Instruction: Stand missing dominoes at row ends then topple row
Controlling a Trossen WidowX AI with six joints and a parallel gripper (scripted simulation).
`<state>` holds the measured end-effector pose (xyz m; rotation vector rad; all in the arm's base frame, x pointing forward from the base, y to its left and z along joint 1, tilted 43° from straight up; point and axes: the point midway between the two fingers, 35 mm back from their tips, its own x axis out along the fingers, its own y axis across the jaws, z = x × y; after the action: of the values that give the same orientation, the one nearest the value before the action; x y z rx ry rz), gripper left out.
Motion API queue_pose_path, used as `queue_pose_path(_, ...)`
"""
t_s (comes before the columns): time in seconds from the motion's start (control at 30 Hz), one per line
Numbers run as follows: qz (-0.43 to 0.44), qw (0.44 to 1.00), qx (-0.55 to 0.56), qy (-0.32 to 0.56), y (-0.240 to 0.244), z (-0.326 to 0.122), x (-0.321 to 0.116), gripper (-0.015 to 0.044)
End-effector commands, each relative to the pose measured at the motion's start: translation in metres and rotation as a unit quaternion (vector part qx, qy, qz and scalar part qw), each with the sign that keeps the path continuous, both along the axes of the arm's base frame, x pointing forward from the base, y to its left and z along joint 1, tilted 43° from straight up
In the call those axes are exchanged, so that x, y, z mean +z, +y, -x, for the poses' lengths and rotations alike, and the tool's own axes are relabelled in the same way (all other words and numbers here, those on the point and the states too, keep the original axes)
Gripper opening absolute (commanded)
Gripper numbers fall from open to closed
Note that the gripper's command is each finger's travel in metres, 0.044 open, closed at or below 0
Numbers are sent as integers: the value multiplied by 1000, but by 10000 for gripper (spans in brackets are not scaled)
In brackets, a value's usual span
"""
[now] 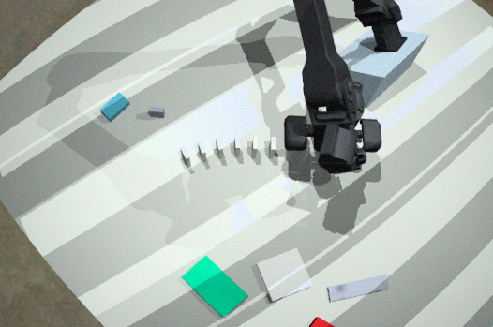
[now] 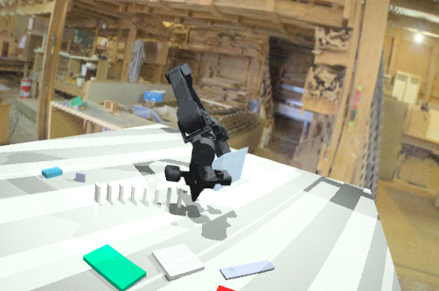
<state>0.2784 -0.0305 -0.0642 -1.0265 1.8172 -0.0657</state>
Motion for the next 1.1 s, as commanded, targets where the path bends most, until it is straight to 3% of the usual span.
queue_pose_path(0.0, 0, 1000, 7, -7, -1, -4, 0, 0)
queue_pose_path(0.77, 1, 1000, 7, -8, -23, -27, 18, 0)
queue_pose_path(1.07, -8, 1000, 7, -24, 1, -45, 46, 0)
